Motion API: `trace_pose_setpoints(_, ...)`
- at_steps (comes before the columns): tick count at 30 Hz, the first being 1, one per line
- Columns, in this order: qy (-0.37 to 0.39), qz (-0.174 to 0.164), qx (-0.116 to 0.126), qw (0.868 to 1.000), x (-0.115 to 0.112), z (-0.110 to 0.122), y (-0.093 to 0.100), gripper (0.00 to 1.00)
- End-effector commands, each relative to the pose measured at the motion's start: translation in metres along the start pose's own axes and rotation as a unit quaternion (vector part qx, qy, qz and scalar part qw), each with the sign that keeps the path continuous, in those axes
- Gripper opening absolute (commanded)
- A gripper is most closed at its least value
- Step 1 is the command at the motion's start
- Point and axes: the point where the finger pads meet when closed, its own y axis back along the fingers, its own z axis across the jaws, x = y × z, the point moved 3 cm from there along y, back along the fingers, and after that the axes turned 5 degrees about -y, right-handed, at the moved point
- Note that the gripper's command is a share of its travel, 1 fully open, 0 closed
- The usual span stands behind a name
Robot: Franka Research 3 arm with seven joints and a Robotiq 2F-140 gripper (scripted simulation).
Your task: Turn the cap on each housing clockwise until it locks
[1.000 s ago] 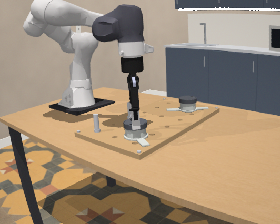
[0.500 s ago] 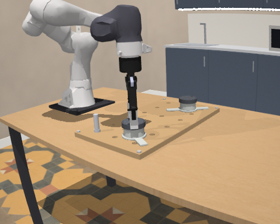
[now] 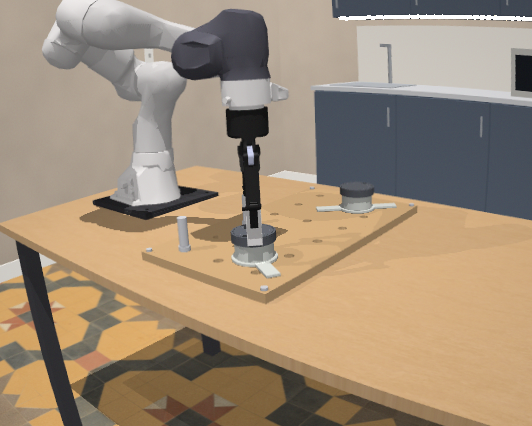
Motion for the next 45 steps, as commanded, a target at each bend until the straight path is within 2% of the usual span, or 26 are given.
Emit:
trace_pose_setpoints(1,0.002,-0.002,0.0,1.0,-0.0015,-0.0004,-0.0009,0.1)
trace_pose_setpoints(21,0.002,-0.002,0.0,1.0,-0.0015,-0.0004,-0.0009,0.1)
trace_pose_setpoints(22,0.002,-0.002,0.0,1.0,-0.0015,-0.0004,-0.0009,0.78)
trace_pose_setpoints(45,0.002,-0.002,0.0,1.0,-0.0015,-0.0004,-0.0009,0.78)
